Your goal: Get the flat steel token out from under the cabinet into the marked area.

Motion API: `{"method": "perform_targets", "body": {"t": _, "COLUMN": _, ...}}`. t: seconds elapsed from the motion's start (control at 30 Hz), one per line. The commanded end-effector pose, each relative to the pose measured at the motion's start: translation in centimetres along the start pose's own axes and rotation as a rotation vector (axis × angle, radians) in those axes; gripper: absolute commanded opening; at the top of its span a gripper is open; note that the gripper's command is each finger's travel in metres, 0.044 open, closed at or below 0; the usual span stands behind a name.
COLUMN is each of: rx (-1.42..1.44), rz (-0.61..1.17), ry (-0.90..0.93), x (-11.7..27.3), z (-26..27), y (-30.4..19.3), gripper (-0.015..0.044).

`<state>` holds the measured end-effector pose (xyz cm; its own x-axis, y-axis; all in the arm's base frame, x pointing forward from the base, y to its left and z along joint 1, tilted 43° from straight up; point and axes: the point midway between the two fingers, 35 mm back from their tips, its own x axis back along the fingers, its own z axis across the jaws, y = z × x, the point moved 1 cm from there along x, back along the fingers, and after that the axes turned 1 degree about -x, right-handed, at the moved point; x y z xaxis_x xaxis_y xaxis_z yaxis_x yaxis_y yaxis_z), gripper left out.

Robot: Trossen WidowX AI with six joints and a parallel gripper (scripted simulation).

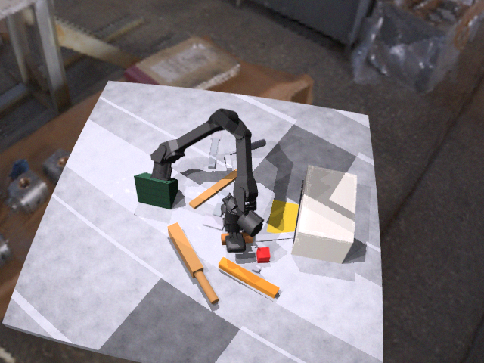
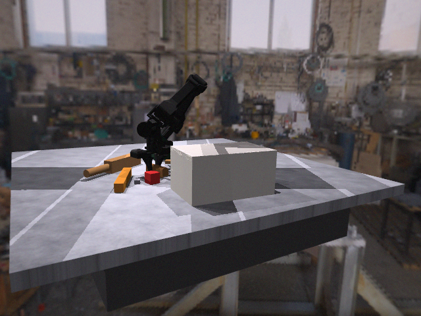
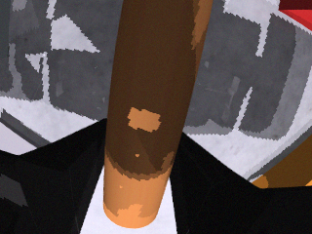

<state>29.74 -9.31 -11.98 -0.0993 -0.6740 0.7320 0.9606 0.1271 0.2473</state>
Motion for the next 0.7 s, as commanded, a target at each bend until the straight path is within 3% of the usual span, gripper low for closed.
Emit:
{"method": "perform_targets", "body": {"t": 0.0, "rx": 0.002, "rz": 0.001, "ry": -0.003, "x": 0.0, "z": 0.0, "y": 0.9, "gripper": 0.0000}}
{"method": "perform_targets", "body": {"t": 0.67, "rx": 0.003, "rz": 0.000, "ry": -0.003, "x": 0.0, "z": 0.0, "y": 3.8, "gripper": 0.0000}}
